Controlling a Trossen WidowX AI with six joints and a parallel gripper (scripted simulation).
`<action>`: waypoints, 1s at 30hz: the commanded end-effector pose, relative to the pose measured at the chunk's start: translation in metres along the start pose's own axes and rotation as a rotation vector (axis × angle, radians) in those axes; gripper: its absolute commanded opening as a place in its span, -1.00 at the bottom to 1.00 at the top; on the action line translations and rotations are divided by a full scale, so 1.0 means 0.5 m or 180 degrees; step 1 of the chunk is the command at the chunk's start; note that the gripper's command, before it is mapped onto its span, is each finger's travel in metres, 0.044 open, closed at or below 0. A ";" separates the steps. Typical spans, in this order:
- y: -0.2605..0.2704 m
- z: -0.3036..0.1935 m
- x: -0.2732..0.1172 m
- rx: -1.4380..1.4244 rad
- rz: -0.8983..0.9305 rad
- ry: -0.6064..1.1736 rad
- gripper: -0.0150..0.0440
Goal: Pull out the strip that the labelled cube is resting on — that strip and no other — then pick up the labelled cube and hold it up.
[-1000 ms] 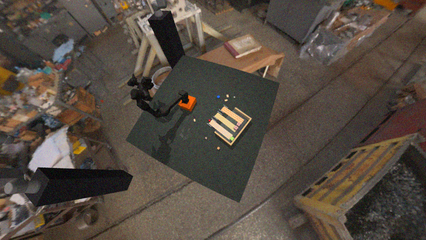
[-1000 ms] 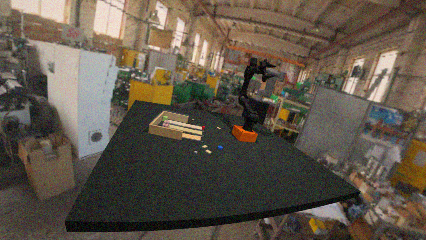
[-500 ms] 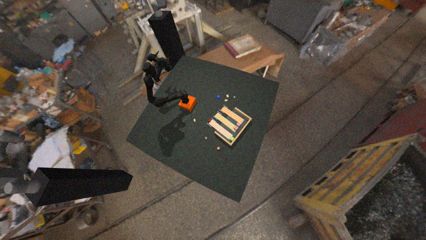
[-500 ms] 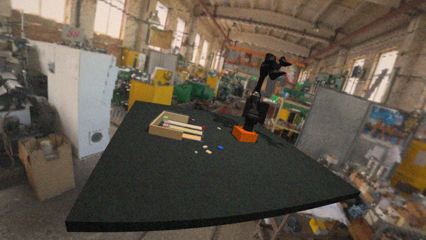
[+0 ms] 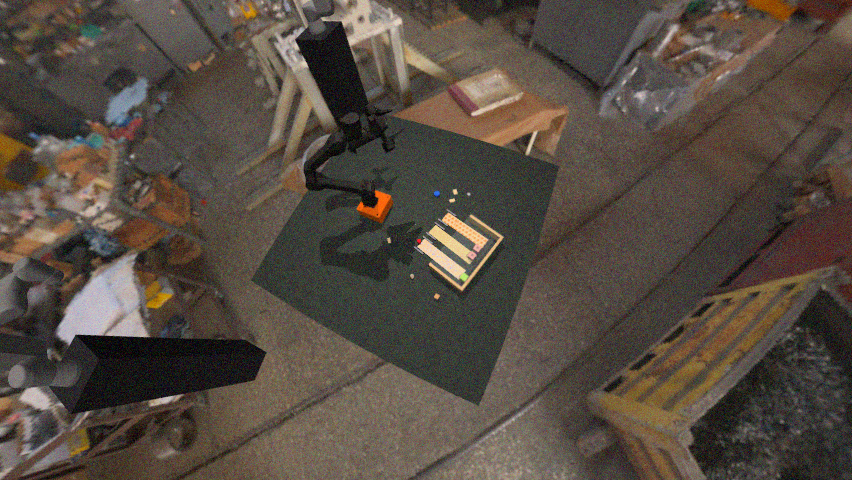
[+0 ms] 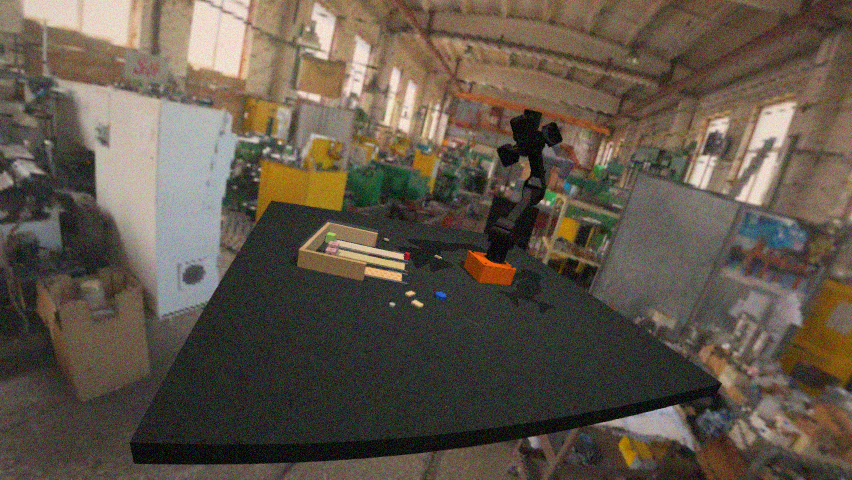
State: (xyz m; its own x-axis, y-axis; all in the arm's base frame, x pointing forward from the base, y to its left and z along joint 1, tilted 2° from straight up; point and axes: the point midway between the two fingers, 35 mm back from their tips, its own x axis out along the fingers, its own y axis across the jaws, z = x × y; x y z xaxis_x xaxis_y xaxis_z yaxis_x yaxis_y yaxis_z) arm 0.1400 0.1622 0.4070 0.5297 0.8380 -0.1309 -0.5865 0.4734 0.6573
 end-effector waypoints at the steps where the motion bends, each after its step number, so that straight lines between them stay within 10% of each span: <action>1: -0.144 0.018 0.052 -0.0200 -0.0707 -0.0177 0.86; 19: -0.706 -0.053 -0.089 -0.0692 -0.3571 0.0020 0.86; 30: -0.724 -0.063 -0.104 -0.0693 -0.3684 0.0066 0.86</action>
State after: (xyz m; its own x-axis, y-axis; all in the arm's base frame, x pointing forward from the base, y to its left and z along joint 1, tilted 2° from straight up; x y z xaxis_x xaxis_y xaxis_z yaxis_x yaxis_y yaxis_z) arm 0.3069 -0.0412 0.1578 0.8145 -0.1077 -0.5700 0.1382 0.9903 0.0104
